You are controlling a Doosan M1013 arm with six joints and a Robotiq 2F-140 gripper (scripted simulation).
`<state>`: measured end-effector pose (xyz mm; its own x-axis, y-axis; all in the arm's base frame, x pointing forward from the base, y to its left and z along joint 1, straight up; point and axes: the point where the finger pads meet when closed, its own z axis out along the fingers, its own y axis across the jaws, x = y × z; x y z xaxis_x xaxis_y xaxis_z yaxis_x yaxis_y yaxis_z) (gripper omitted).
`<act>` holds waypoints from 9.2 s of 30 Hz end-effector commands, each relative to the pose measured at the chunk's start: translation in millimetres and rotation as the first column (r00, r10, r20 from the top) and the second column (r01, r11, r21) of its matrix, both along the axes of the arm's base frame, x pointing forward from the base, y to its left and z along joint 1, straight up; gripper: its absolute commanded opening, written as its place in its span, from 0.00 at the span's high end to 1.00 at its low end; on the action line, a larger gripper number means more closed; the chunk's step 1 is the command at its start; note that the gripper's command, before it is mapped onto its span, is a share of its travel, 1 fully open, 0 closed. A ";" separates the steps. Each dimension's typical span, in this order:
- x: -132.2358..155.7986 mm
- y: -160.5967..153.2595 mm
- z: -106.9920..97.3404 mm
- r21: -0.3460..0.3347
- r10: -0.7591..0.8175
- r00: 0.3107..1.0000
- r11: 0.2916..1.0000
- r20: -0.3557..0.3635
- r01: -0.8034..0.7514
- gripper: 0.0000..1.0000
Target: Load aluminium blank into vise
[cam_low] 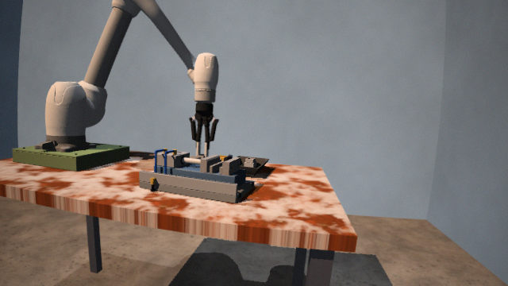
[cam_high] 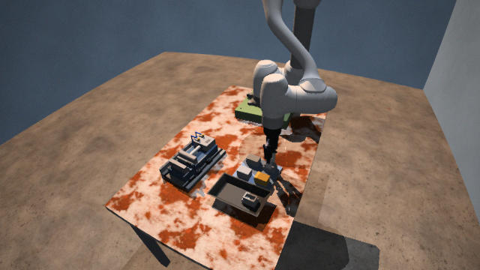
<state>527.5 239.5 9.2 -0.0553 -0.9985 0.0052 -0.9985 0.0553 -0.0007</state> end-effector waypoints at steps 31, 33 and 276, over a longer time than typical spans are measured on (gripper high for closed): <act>-2.5 1.6 2.7 -0.001 0.001 1.000 1.000 -0.003 -0.001 1.00; -2.5 1.6 4.6 -0.001 0.001 1.000 1.000 -0.003 -0.001 1.00; 211.3 -111.2 36.0 -0.001 -0.001 1.000 1.000 -0.003 0.001 1.00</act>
